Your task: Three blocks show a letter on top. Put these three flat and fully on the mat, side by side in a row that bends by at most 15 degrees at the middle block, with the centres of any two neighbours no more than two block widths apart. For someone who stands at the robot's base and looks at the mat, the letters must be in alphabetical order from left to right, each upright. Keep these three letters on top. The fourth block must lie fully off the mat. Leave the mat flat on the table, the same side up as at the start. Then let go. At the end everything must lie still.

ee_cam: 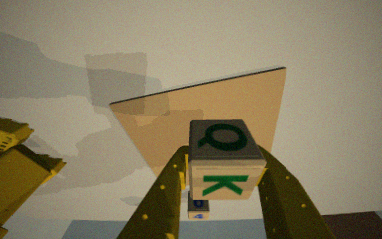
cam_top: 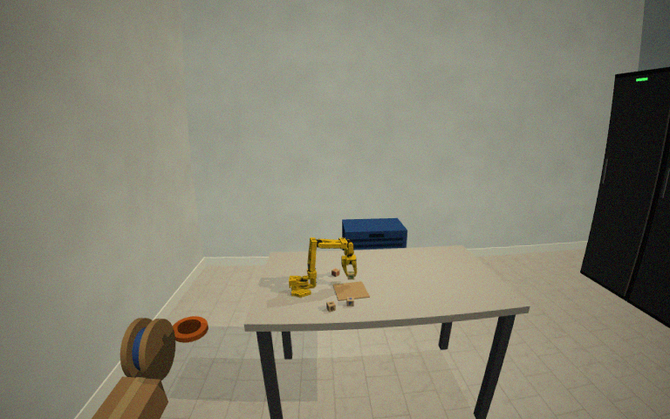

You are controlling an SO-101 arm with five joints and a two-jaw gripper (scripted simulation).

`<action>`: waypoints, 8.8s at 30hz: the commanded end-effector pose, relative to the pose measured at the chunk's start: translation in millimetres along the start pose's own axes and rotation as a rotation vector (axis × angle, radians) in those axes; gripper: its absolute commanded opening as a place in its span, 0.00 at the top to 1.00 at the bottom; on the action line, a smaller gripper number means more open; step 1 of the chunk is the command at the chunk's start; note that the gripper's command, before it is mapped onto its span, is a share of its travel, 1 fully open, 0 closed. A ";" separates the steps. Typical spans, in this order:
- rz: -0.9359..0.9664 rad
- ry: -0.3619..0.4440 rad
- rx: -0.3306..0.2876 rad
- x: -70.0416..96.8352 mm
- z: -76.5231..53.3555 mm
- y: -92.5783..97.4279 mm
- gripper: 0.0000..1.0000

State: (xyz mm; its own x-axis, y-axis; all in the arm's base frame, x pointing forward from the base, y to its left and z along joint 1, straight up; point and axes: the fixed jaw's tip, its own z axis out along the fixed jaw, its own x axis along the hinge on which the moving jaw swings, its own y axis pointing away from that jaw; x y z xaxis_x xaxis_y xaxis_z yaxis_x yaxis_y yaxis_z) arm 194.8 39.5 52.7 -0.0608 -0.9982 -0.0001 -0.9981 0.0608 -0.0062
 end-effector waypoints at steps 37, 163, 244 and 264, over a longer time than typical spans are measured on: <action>-0.004 -0.034 0.122 -4.5 -3.9 -12.0 1.00; -0.005 -0.033 0.122 -4.1 -30.1 -10.8 0.64; -0.089 -0.144 0.610 -2.9 -131.8 4.2 0.65; -0.627 -0.043 0.636 -21.7 -128.5 6.5 0.65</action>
State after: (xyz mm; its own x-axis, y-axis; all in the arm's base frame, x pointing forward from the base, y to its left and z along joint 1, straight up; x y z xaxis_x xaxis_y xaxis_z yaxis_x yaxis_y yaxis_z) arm 187.0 55.7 166.4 0.4343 -0.8961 0.0919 -0.7549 -0.4178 -0.5056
